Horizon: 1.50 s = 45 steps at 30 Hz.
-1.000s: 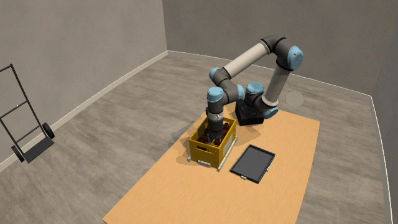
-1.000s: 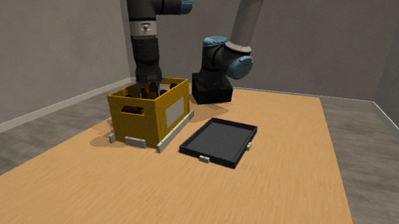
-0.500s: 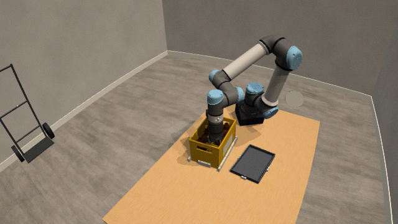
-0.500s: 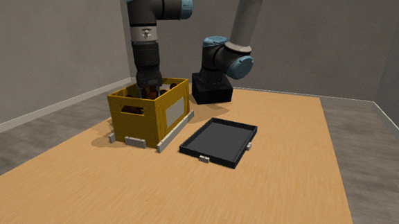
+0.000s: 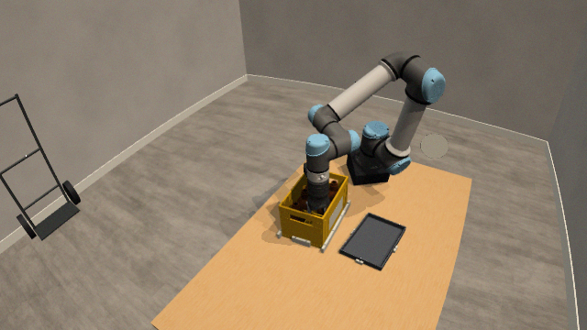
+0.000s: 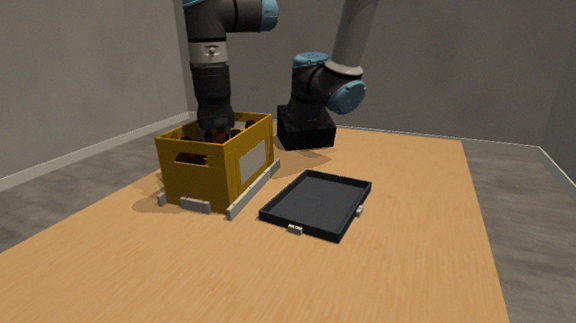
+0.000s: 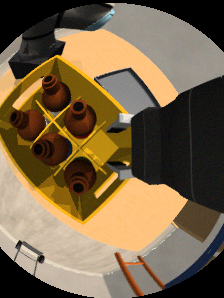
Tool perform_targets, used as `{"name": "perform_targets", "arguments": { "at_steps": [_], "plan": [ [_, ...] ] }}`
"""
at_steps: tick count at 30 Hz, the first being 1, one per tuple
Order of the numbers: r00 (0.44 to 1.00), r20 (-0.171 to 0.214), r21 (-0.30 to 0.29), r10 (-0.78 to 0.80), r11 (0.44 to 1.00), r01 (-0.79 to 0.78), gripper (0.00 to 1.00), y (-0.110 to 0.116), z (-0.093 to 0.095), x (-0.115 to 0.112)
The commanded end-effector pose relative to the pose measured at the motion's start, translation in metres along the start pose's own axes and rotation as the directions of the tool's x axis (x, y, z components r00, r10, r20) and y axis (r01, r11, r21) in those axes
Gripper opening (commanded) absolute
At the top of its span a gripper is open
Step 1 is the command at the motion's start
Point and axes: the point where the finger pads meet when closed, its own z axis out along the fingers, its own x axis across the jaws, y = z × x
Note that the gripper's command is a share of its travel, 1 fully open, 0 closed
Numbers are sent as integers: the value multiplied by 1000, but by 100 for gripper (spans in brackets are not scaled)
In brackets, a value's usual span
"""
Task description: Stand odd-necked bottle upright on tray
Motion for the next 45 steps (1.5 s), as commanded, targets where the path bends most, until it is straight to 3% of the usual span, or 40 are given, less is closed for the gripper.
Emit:
{"name": "perform_targets", "arguments": {
  "at_steps": [1, 36, 37, 45],
  "plan": [
    [1000, 1, 0, 0, 1000, 0, 100, 0, 0, 0],
    [1000, 1, 0, 0, 1000, 0, 100, 0, 0, 0],
    [1000, 1, 0, 0, 1000, 0, 0, 0, 0, 0],
    [1000, 1, 0, 0, 1000, 0, 0, 0, 0, 0]
  ]
}}
